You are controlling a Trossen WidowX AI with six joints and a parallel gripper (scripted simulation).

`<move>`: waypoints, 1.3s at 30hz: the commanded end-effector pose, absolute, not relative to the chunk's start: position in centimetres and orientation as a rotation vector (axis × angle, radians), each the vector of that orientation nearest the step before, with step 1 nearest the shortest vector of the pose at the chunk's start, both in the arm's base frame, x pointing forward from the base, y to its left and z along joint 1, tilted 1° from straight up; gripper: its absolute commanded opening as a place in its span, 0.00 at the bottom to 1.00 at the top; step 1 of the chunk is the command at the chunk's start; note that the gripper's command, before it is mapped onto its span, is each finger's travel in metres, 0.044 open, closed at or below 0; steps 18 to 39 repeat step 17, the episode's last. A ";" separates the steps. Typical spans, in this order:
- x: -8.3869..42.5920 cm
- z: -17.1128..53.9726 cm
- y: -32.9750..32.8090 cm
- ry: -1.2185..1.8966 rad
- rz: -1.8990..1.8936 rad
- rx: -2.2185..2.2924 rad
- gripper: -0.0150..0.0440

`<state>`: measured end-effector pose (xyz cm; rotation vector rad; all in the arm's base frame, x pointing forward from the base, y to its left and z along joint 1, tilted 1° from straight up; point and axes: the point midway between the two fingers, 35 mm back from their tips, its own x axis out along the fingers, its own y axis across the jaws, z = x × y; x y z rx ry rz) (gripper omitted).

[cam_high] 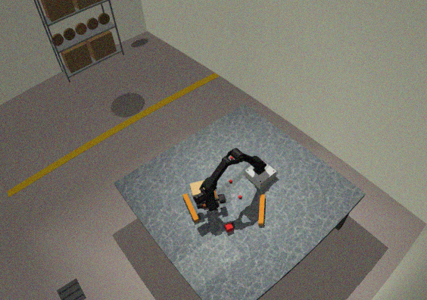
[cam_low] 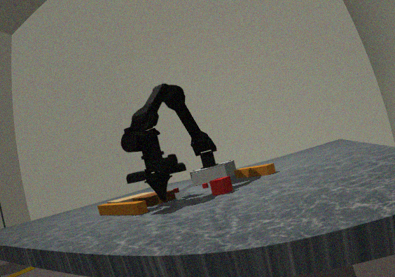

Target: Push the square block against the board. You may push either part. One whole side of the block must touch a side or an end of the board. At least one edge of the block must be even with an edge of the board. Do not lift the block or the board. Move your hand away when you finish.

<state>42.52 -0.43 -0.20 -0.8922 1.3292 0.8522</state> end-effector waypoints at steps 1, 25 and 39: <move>42.2 -0.4 -0.9 1.337 0.857 -0.894 0.25; 42.4 -0.4 -0.6 1.337 0.857 -0.894 0.25; 42.4 -0.4 -0.6 1.337 0.857 -0.894 0.25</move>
